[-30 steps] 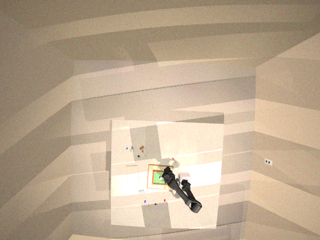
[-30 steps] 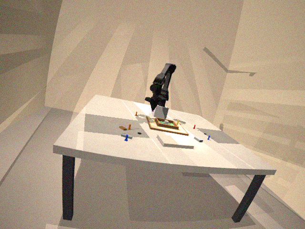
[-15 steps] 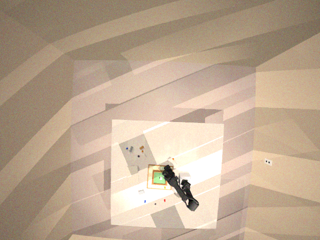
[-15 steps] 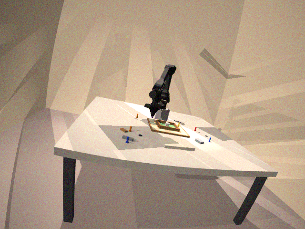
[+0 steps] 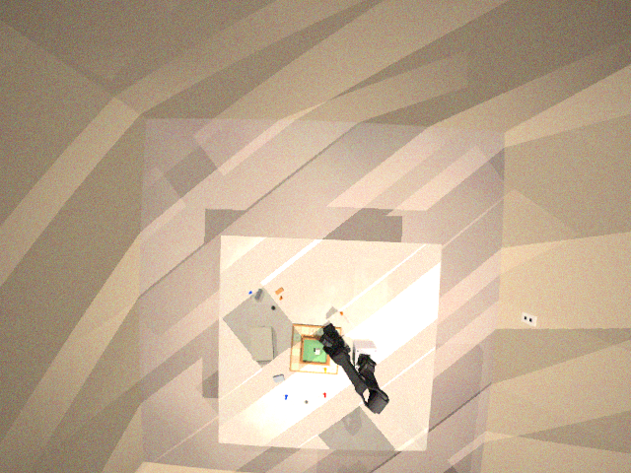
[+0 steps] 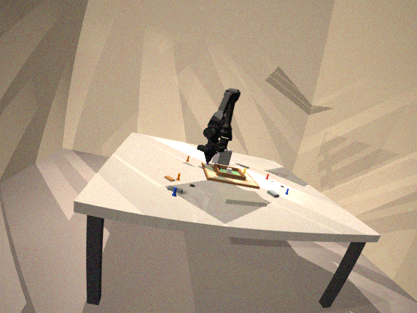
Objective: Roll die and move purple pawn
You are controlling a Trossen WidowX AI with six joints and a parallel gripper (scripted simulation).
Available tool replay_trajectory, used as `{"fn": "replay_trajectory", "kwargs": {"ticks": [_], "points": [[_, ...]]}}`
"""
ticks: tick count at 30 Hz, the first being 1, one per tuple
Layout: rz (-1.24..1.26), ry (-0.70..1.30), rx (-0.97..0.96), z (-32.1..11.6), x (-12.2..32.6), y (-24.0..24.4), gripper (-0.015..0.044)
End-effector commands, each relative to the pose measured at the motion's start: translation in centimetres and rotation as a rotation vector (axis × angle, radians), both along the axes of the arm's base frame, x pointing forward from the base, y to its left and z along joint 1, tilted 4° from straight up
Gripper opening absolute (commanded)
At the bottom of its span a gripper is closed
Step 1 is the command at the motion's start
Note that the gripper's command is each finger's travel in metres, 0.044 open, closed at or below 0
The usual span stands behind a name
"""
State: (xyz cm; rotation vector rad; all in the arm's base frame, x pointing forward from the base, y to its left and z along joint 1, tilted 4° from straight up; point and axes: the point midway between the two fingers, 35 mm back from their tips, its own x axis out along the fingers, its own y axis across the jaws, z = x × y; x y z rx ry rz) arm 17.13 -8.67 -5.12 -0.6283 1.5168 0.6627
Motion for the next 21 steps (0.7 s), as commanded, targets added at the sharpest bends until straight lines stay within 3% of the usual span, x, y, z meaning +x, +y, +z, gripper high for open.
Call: {"fn": "replay_trajectory", "kwargs": {"ticks": [1, 10, 16, 21], "points": [[0.0, 0.0, 0.0, 0.0, 0.0, 0.0, 0.0026], [0.0, 0.0, 0.0, 0.2, 0.0, 0.0, 0.0262], [0.003, 0.007, -0.002, 5.0, 0.3, 0.0, 0.042], [-0.005, 0.007, -0.002, 5.5, 0.4, 0.1, 0.044]]}}
